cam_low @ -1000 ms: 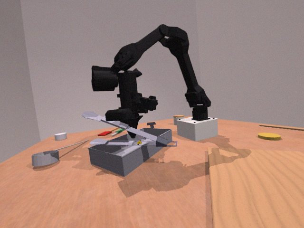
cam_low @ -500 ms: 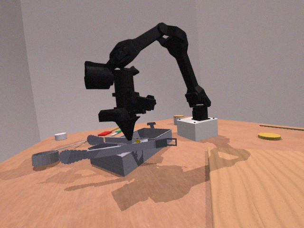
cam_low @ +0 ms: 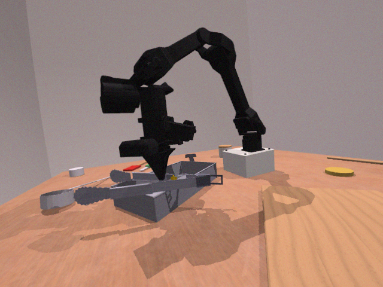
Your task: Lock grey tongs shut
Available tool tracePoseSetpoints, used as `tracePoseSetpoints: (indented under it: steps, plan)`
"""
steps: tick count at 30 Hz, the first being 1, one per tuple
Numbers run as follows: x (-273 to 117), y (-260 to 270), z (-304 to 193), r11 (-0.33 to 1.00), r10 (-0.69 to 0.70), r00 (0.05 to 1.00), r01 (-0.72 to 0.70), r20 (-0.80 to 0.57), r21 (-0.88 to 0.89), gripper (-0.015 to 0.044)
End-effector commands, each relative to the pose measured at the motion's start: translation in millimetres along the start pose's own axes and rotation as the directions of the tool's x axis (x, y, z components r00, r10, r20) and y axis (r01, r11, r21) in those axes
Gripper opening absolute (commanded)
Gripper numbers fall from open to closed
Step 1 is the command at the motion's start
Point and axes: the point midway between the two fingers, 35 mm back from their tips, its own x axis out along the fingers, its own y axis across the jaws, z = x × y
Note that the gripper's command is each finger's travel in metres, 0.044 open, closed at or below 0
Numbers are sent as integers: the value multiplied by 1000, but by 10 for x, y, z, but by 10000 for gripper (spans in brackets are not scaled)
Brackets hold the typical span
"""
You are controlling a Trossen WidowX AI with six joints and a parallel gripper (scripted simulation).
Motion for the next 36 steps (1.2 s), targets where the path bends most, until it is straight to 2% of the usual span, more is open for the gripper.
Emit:
tracePoseSetpoints:
  steps: [1,21,25,31,33,34,36]
  plan:
    - [1,1,2,1000,0,1000,0,0,-1,-150]
    - [1,1,2,1000,0,1000,0,0,-1,-150]
    - [-228,-27,-19,1000,0,1000,0,-1,1,-45]
    - [-983,-17,-9,1000,0,1000,0,-4,4,113]
    - [-1009,-14,-6,1000,0,1000,0,-4,5,165]
    - [-811,-35,-17,1000,2,1000,-2,1,1,191]
    - [-811,-35,-17,1000,2,1000,-2,1,1,244]
